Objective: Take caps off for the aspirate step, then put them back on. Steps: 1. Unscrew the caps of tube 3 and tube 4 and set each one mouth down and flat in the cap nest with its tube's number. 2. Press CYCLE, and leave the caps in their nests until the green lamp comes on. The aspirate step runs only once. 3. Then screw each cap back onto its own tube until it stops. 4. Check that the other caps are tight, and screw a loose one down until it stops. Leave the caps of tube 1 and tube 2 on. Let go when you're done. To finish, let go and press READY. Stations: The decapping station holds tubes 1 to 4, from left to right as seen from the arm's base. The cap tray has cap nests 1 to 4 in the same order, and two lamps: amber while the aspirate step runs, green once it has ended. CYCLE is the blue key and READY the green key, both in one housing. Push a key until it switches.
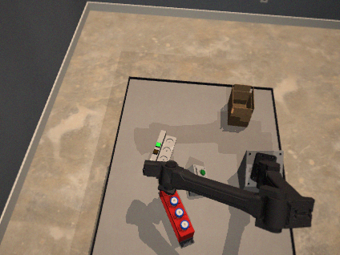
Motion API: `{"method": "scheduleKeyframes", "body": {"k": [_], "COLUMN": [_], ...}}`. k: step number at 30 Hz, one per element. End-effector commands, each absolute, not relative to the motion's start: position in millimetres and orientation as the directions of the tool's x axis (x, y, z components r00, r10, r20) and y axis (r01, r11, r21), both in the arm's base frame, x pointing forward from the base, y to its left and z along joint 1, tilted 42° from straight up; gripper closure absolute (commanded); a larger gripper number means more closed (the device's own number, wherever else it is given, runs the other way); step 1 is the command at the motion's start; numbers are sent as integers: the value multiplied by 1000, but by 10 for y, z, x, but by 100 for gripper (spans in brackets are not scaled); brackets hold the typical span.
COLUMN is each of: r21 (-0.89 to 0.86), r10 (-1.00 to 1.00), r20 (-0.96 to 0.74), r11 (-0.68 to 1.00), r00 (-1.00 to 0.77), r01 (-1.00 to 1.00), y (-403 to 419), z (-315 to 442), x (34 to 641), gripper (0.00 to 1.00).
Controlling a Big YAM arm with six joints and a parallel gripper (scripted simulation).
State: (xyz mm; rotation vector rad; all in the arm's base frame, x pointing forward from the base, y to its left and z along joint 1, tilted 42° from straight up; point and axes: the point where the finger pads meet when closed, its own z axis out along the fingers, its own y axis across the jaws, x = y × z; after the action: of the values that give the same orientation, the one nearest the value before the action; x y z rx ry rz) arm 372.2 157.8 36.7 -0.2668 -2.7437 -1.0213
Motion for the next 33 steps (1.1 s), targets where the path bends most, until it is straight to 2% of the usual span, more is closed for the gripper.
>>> {"method": "scheduleKeyframes", "body": {"k": [1, 5, 6, 18, 23, 25, 33], "r21": [600, 601, 601, 601, 651, 651, 669], "r10": [175, 181, 181, 181, 18, 18, -218], "r20": [298, 296, 296, 296, 159, 159, -53], "r11": [730, 727, 727, 727, 750, 750, 717], "r00": [-938, -938, -938, -938, -987, -987, -975], "r01": [327, 331, 331, 331, 119, 119, -197], "y": [1645, 1583, 1584, 1584, 1606, 1606, 1604], "z": [396, 422, 422, 422, 446, 446, 448], "x": [3817, 3817, 3817, 3817, 3840, 3840, 3842], "gripper": [100, 100, 51, 51, 51, 51, 51]}}
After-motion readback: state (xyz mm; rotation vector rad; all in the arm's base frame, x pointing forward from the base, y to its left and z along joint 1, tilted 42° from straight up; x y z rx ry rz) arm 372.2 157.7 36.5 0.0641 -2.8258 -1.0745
